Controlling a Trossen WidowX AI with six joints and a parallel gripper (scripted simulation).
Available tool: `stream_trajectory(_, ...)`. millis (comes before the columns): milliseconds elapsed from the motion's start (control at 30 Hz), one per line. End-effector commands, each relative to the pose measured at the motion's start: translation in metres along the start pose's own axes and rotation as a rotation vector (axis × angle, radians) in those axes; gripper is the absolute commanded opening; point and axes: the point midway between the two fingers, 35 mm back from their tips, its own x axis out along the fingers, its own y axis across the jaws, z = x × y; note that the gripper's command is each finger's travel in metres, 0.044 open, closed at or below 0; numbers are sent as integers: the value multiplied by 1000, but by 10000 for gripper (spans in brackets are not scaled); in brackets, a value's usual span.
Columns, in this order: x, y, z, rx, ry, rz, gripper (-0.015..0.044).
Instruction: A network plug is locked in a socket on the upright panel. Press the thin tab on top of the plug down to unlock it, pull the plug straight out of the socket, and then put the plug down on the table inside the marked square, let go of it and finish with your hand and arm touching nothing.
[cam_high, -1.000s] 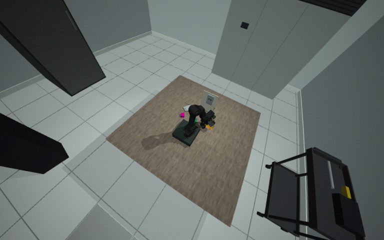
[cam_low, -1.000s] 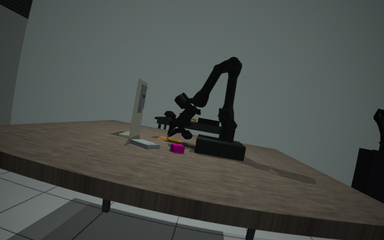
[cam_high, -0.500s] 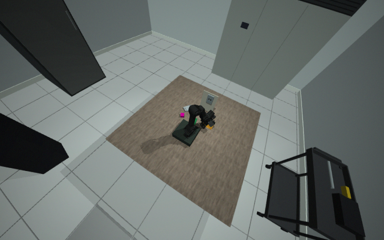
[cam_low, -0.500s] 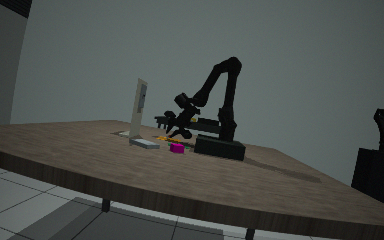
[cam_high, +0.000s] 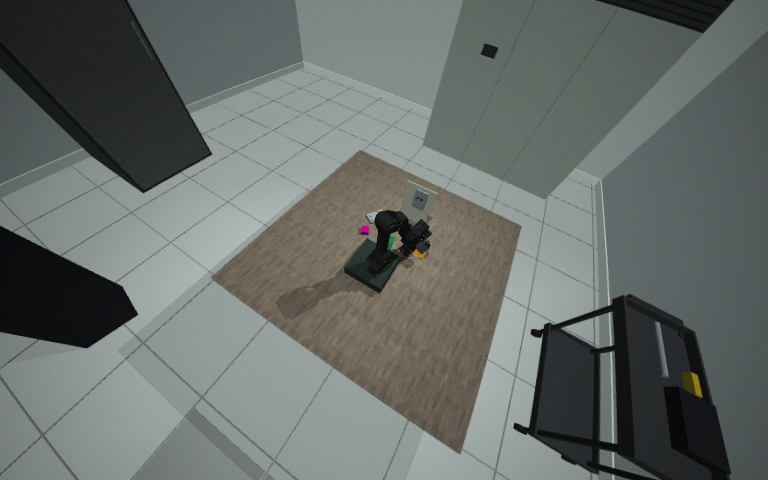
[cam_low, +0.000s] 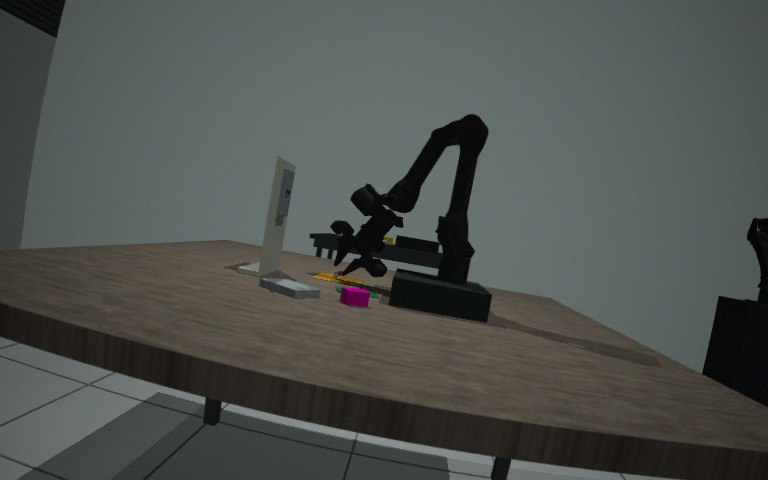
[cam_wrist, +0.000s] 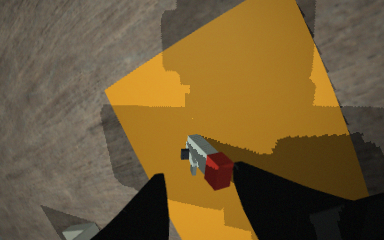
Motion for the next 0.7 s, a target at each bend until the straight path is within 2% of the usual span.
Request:
stream_trajectory(0, -4, 2, 0, -2, 0, 8, 156)
stream_trajectory(667, -20, 1, 2, -1, -2, 5, 156)
